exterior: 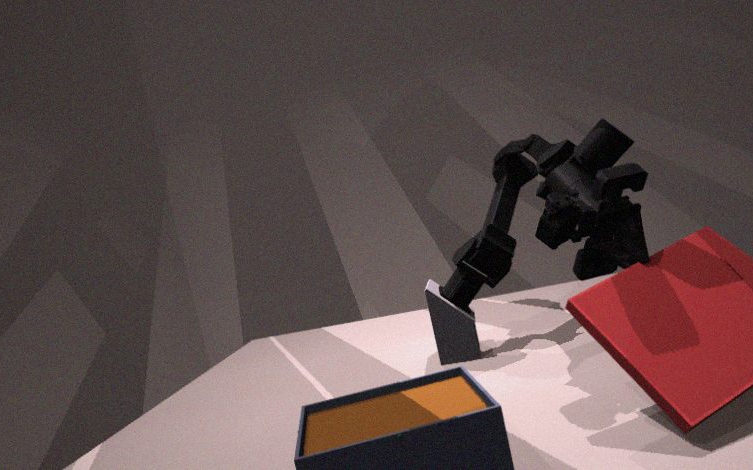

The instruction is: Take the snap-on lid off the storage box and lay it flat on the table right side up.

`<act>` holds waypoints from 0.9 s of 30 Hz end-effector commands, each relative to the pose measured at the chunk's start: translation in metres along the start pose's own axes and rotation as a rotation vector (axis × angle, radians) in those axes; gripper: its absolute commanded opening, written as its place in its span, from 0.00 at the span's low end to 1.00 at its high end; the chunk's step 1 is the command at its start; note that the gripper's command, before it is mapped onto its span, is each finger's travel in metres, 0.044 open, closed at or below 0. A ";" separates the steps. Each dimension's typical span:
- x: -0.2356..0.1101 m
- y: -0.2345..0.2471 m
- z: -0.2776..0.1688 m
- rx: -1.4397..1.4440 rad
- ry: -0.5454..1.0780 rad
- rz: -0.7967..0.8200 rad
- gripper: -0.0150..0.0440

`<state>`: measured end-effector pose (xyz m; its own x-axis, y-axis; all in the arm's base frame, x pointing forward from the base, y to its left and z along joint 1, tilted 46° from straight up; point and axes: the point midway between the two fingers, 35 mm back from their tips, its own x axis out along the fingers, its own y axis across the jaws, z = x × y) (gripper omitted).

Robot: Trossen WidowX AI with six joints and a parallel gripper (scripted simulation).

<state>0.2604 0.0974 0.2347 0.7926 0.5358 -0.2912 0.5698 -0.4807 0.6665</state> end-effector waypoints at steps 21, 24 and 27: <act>0.012 -0.014 0.001 0.004 -0.005 0.008 0.25; 0.014 -0.015 0.001 0.004 -0.005 0.008 0.25; 0.015 -0.017 0.001 0.005 -0.004 0.008 0.25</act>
<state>0.2635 0.1106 0.2238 0.8027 0.5266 -0.2798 0.5547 -0.4870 0.6746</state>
